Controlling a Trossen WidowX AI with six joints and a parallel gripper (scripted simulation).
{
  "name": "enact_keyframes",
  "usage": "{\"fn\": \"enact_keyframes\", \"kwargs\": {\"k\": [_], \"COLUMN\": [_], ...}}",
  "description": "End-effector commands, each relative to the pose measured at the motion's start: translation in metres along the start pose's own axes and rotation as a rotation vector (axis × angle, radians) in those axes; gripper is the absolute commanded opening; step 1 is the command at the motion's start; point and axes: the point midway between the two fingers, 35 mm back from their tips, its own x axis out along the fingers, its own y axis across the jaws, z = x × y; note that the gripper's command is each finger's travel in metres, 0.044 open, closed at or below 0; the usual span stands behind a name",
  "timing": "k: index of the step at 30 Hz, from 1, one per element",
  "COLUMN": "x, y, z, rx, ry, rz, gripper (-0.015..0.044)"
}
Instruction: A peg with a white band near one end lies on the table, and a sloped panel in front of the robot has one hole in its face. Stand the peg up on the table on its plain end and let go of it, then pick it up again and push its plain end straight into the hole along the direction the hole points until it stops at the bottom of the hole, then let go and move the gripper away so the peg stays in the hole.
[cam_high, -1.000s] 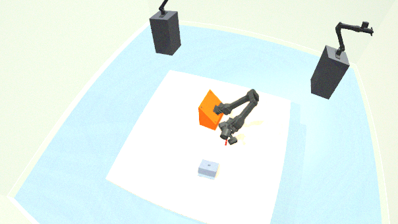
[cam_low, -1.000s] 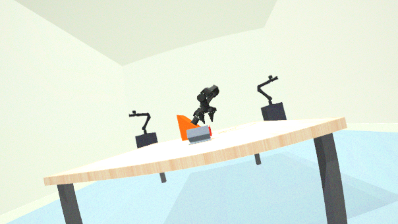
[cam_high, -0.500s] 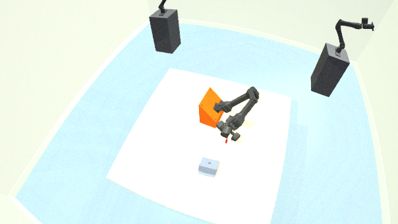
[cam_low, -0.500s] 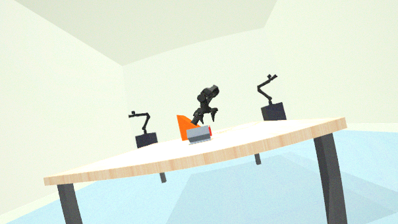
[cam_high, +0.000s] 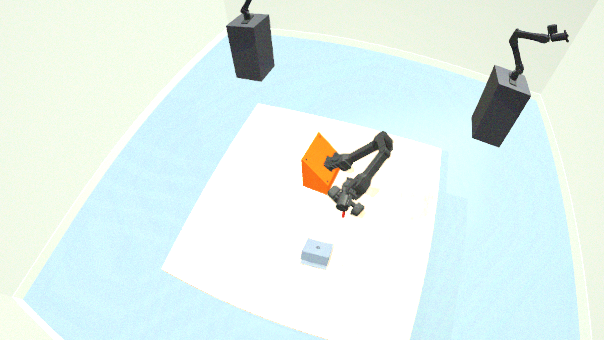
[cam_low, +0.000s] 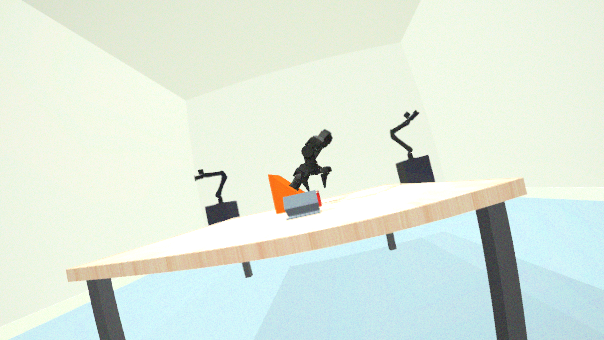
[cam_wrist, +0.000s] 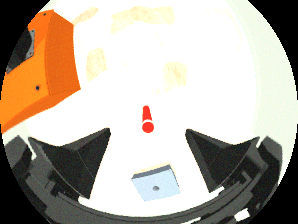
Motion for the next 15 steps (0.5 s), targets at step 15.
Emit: {"fn": "enact_keyframes", "kwargs": {"k": [15], "x": [0.03], "y": [0.001], "z": [0.0], "rx": [0.007], "ry": [0.0], "rz": [0.002], "gripper": [0.044]}}
